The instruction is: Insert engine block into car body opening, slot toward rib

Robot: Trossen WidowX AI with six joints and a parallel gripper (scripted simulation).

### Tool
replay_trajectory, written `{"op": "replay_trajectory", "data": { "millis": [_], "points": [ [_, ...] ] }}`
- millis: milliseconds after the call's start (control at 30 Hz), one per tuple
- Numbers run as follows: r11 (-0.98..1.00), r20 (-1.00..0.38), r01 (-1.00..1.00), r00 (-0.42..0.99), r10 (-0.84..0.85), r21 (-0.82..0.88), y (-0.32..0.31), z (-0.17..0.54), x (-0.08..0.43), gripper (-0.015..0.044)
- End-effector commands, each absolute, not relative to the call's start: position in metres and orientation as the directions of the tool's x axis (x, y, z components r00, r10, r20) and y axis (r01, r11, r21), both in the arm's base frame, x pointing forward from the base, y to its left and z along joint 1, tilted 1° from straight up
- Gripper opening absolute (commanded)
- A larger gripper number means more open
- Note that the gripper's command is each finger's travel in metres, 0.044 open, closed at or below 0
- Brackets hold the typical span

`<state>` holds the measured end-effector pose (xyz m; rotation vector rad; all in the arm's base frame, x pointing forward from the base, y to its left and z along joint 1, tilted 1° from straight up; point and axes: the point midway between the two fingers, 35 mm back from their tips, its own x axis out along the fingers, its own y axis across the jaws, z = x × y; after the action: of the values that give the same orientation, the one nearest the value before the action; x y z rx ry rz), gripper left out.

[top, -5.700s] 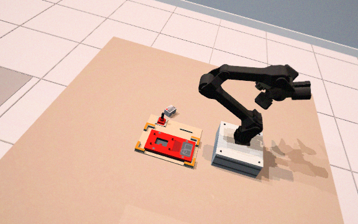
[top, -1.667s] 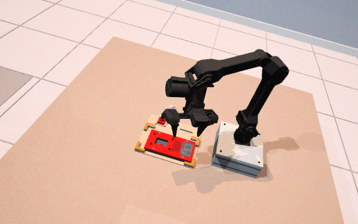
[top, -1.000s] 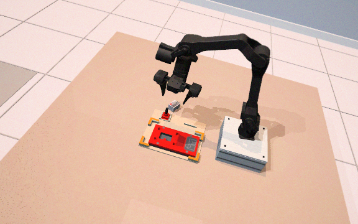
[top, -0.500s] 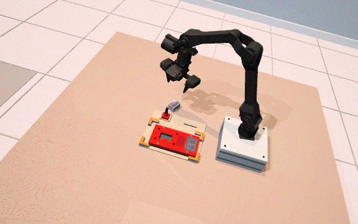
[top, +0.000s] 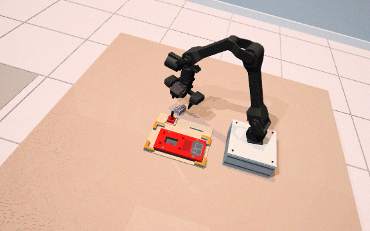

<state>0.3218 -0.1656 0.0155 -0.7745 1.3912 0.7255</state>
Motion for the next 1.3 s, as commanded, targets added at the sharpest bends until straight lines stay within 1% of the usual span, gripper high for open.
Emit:
{"op": "replay_trajectory", "data": {
  "millis": [0,567,933,1167,1267],
  "points": [
    [0.570,-0.999,-0.821,0.044,-0.006,-0.040,-0.165,0.008,0.320,0.0440],
    [0.569,-0.999,-0.821,0.044,-0.006,-0.040,-0.165,-0.017,0.321,0.0440],
    [0.569,-0.999,-0.821,0.044,-0.006,-0.040,-0.165,-0.017,0.321,0.0151],
    [0.569,-0.999,-0.821,0.044,-0.006,-0.040,-0.165,-0.017,0.321,0.0105],
    [0.575,-0.999,-0.817,0.045,-0.010,-0.043,-0.165,-0.016,0.322,0.0026]
  ]
}}
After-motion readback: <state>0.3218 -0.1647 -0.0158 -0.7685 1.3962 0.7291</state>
